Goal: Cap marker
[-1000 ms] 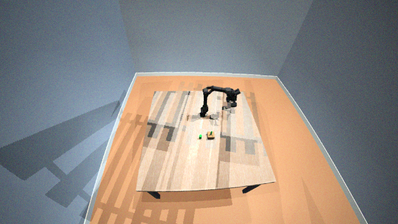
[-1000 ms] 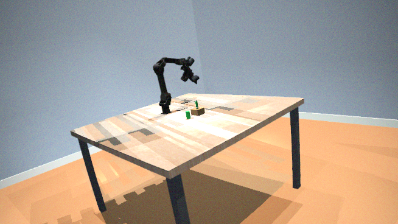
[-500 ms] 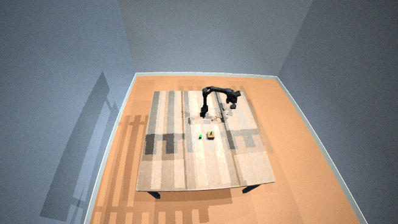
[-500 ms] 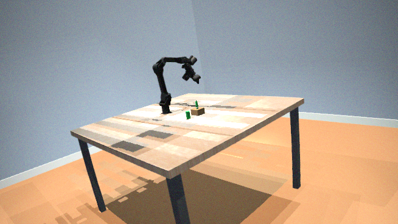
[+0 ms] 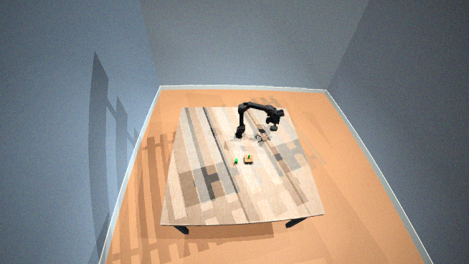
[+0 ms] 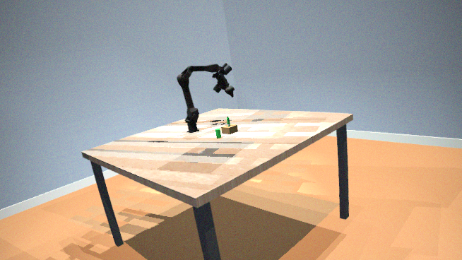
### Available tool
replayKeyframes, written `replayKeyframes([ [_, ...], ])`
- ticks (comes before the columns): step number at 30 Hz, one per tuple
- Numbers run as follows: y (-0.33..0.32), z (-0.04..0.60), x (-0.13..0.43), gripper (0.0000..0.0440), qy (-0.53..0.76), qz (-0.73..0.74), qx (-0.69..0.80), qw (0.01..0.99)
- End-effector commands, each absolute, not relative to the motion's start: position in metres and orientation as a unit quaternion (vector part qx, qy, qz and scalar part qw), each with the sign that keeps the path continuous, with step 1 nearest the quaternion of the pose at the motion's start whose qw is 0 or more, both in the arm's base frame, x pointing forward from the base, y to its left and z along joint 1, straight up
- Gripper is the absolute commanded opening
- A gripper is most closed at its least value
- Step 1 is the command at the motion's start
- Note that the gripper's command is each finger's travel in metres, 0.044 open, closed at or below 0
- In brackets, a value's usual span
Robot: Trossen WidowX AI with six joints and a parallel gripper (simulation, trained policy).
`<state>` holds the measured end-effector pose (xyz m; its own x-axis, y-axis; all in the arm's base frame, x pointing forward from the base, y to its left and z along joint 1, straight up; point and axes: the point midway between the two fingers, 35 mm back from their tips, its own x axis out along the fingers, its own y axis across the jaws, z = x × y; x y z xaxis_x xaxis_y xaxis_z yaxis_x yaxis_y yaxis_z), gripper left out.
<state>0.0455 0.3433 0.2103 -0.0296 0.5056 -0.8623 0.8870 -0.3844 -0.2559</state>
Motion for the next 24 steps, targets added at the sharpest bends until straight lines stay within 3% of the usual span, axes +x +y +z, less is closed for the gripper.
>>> replayKeyframes([
  [1,0.339,0.212,0.057,0.0314,0.509,-0.498,0.675,0.193],
  [24,0.297,0.207,0.128,0.0325,0.43,-0.533,0.703,0.195],
])
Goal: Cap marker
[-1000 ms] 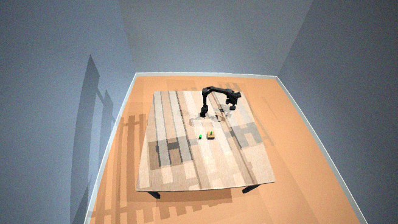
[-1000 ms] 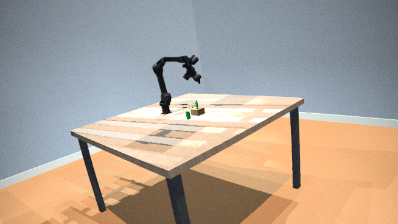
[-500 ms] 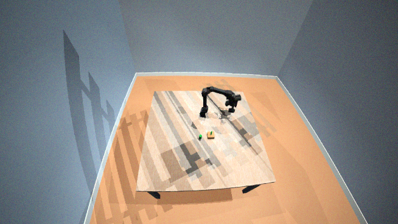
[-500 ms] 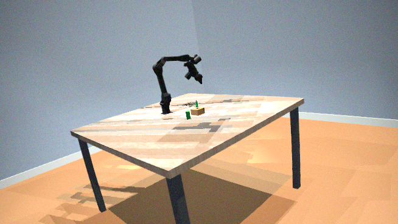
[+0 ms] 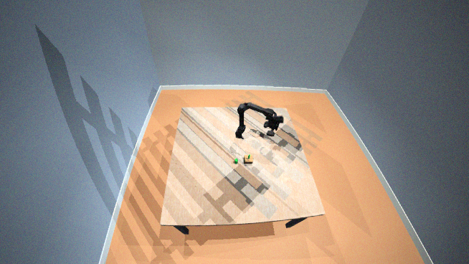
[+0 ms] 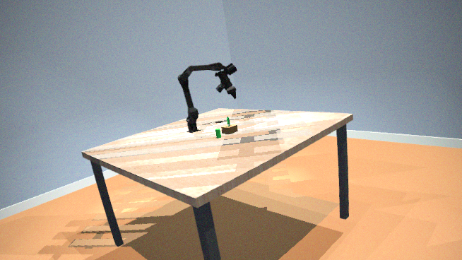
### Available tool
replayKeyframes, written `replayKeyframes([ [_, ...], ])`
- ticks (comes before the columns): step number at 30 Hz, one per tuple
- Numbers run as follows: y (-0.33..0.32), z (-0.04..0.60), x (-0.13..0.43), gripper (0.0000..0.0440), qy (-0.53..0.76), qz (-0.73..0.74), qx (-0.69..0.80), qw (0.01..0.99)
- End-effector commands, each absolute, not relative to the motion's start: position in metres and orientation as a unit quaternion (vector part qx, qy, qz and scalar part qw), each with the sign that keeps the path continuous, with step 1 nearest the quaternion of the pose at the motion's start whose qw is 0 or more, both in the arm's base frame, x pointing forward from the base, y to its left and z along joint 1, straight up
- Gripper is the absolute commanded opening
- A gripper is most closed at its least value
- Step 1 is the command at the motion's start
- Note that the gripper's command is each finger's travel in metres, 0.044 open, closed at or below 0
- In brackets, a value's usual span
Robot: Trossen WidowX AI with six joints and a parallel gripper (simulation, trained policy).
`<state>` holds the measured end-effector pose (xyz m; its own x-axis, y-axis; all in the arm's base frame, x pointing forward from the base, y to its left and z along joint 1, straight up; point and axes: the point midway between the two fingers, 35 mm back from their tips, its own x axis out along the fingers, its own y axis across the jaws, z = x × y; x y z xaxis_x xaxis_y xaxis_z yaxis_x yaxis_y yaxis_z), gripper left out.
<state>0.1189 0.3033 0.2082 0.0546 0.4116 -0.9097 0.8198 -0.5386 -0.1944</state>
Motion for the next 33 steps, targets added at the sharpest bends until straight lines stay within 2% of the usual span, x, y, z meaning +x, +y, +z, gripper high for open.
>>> replayKeyframes([
  [1,0.295,0.207,0.131,0.0324,0.426,-0.534,0.703,0.195],
  [33,0.219,0.199,0.212,0.0324,0.327,-0.587,0.716,0.188],
])
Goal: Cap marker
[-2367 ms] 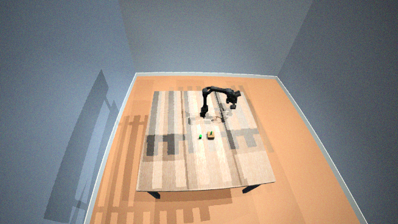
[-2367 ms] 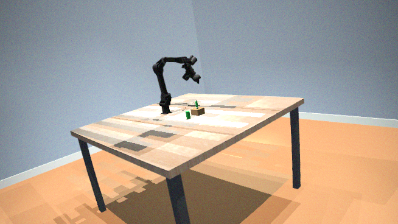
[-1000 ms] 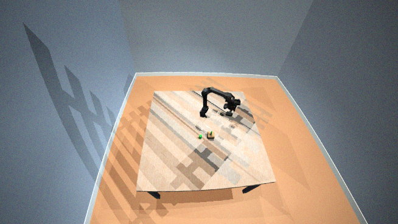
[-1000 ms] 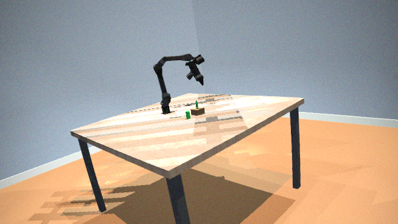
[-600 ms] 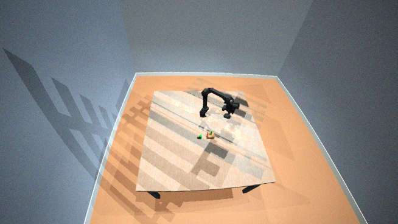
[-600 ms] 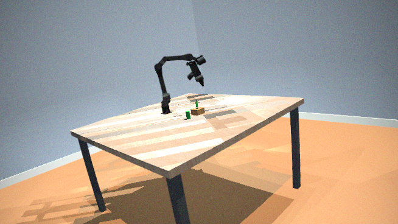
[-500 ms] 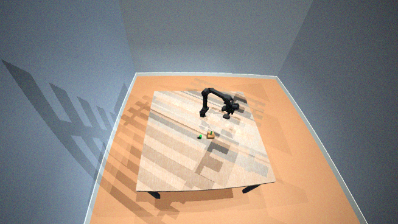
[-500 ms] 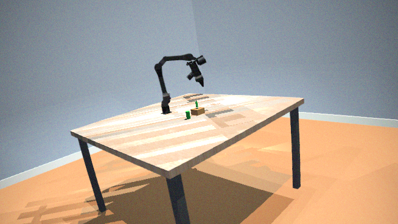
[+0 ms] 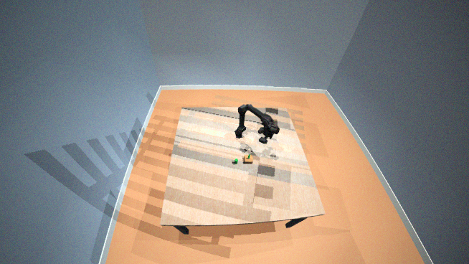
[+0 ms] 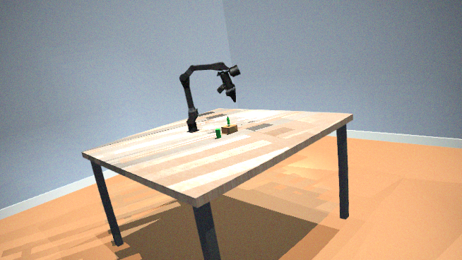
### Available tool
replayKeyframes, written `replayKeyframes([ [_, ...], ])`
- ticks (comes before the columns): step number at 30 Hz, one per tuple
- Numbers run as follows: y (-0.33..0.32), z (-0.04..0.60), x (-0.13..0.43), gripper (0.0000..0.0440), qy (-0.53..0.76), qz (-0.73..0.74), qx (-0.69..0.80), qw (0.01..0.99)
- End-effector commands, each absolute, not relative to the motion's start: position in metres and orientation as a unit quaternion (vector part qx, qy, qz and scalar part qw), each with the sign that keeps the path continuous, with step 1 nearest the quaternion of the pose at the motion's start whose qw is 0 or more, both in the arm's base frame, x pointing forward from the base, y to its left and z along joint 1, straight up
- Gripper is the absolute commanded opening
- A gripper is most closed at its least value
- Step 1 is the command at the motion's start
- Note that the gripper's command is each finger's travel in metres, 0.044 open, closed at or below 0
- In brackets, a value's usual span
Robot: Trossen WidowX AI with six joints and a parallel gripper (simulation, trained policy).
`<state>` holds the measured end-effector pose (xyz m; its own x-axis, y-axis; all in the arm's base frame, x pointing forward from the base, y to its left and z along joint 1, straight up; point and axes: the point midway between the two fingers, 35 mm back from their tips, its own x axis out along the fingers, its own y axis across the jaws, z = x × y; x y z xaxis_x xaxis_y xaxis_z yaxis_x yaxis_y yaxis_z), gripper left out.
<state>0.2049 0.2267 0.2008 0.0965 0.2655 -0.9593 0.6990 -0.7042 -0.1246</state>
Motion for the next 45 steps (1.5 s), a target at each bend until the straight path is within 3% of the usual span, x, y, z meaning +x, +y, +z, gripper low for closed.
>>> replayKeyframes([
  [1,0.217,0.199,0.215,0.0324,0.324,-0.589,0.717,0.187],
  [45,0.106,0.187,0.29,0.0322,0.146,-0.67,0.724,0.072],
])
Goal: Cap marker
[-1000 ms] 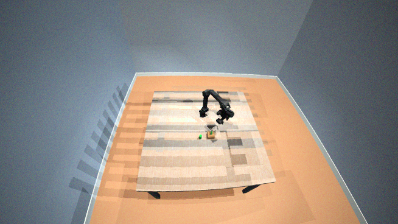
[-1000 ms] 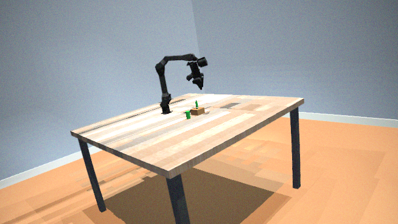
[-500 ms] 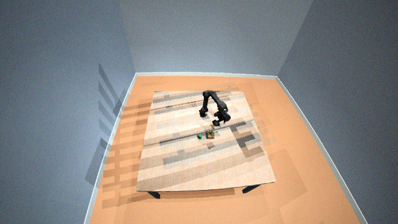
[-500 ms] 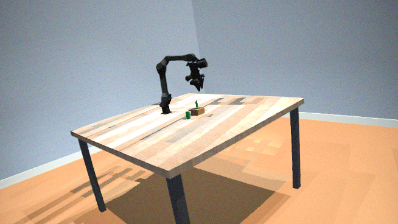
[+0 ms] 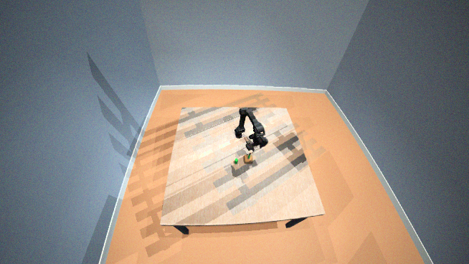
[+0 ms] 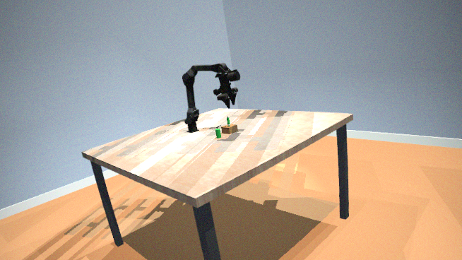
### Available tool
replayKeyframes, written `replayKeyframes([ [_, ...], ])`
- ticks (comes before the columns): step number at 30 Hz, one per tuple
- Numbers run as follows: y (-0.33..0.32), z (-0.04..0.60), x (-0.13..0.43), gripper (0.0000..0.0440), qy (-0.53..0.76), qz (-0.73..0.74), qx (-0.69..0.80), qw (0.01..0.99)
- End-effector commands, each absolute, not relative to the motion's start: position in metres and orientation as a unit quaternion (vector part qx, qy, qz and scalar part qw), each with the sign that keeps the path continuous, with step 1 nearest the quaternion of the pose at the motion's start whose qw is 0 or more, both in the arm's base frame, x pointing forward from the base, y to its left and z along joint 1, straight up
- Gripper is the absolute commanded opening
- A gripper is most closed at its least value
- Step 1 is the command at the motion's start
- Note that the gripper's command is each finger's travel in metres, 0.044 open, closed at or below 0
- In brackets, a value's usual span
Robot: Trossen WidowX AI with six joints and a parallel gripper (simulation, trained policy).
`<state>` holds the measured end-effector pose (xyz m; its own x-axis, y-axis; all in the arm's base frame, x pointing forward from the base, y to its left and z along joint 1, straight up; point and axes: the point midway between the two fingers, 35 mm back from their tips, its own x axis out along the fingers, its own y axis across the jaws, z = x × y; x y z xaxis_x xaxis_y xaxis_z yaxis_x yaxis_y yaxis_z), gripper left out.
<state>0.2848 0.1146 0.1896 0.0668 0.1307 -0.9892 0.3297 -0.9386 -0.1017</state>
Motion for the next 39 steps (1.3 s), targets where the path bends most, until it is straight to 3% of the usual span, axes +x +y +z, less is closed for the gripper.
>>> replayKeyframes([
  [1,0.103,0.187,0.291,0.0322,0.142,-0.671,0.724,0.069],
  [39,0.006,0.155,0.329,0.0318,0.013,-0.714,0.7,-0.013],
])
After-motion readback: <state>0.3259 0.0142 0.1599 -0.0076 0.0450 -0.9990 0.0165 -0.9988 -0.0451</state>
